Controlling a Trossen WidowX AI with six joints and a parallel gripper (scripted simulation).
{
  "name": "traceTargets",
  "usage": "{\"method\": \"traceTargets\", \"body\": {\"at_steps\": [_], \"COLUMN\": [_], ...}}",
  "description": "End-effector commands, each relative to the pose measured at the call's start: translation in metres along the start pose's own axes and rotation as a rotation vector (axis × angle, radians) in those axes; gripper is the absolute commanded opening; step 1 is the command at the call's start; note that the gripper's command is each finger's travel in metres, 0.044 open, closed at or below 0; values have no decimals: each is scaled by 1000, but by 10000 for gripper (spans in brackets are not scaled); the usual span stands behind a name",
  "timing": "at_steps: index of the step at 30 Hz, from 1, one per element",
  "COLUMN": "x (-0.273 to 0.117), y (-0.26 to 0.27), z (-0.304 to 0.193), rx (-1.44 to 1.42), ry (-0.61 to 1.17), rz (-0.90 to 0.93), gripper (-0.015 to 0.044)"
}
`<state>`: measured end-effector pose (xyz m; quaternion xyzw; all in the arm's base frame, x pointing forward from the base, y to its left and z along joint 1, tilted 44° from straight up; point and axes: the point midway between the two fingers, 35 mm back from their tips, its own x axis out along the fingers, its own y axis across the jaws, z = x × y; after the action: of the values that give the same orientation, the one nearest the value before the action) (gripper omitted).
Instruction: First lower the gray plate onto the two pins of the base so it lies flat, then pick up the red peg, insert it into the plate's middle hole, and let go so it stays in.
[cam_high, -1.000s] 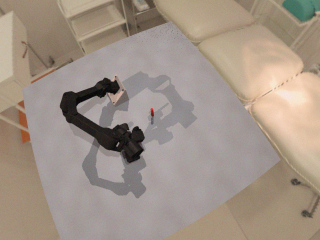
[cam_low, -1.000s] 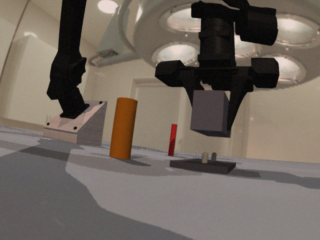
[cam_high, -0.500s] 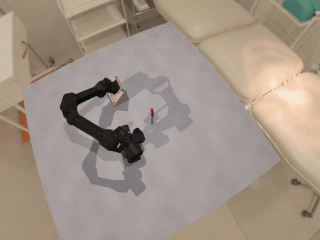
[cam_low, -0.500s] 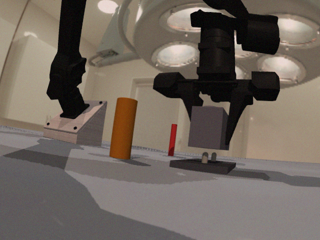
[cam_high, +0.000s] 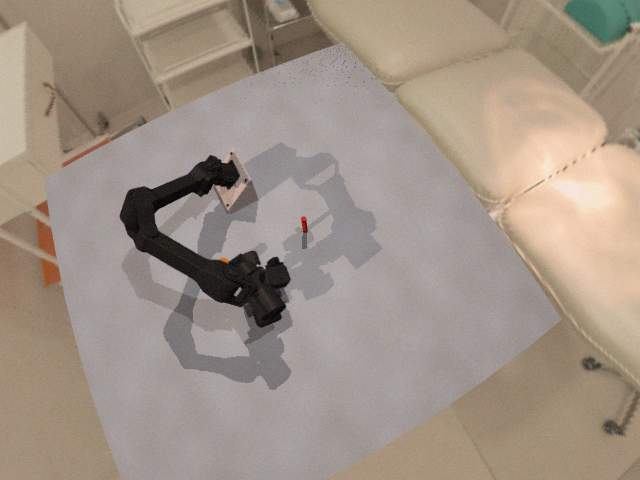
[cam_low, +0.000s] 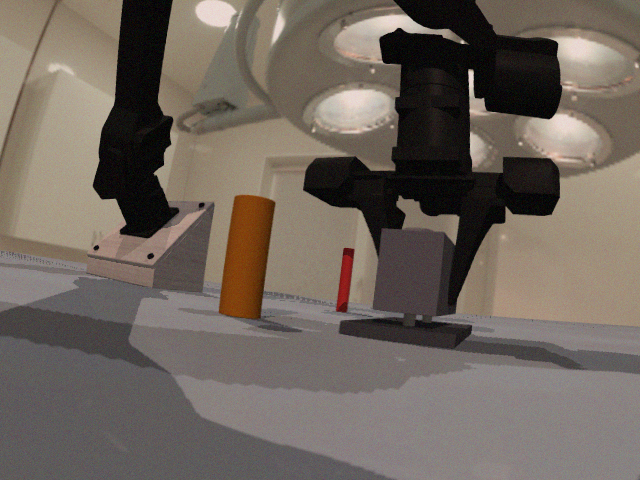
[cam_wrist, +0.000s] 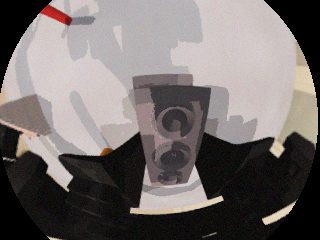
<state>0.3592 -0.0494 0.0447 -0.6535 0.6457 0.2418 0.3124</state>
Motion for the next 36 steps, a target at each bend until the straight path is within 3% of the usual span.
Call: {"method": "traceTargets", "body": {"at_steps": [1,15,21,29,36], "x": [-1,-1,-10,-116,-118], "y": [0,0,-2,0,-4], "z": [0,0,1,2,3], "rx": [1,1,1,-5,8], "ry": [0,0,-2,-1,-1], "rz": [-2,-2,-4,-3,-3], "gripper": [79,440,440,440,440]}}
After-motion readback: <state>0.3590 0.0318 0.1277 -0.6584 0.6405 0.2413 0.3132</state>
